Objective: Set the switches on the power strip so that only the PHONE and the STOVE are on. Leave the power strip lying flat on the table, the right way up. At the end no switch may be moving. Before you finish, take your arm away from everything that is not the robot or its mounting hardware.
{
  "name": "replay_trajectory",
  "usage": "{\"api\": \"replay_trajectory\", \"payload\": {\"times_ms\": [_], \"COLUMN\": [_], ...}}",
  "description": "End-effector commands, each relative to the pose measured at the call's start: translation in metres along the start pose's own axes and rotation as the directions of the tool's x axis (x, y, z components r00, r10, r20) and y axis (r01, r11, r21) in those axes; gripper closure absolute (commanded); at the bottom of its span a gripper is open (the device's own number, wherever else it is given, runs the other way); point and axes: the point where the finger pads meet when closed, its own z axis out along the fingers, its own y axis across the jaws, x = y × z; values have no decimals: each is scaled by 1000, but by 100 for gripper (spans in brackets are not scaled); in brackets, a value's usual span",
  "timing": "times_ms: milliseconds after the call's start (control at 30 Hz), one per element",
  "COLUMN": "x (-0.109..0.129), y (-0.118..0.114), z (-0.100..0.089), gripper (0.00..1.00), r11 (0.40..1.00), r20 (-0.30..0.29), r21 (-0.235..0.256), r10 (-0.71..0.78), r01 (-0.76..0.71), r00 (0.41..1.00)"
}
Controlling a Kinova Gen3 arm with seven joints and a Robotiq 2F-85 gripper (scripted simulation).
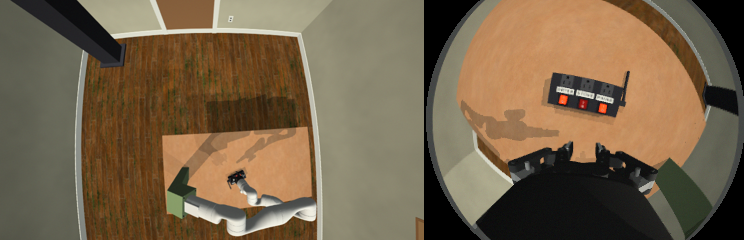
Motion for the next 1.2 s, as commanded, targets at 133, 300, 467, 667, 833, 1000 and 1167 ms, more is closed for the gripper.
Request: {"api": "replay_trajectory", "payload": {"times_ms": [133,300,467,667,833,1000,1167], "x": [0,0,0,0,1,2,3], "y": [0,0,0,0,0,0,0], "z": [0,0,0,0,0,1,2], "gripper": [0,0,0,0,0,0,0], "r11": [1000,1000,1000,1000,1000,1000,1000], "r20": [0,0,0,0,-6,-12,-22], "r21": [0,0,0,0,1,2,3], "r10": [0,0,0,0,-3,-6,-11], "r01": [0,0,0,0,3,6,11], "r00": [1000,1000,1000,1000,1000,1000,1000]}}
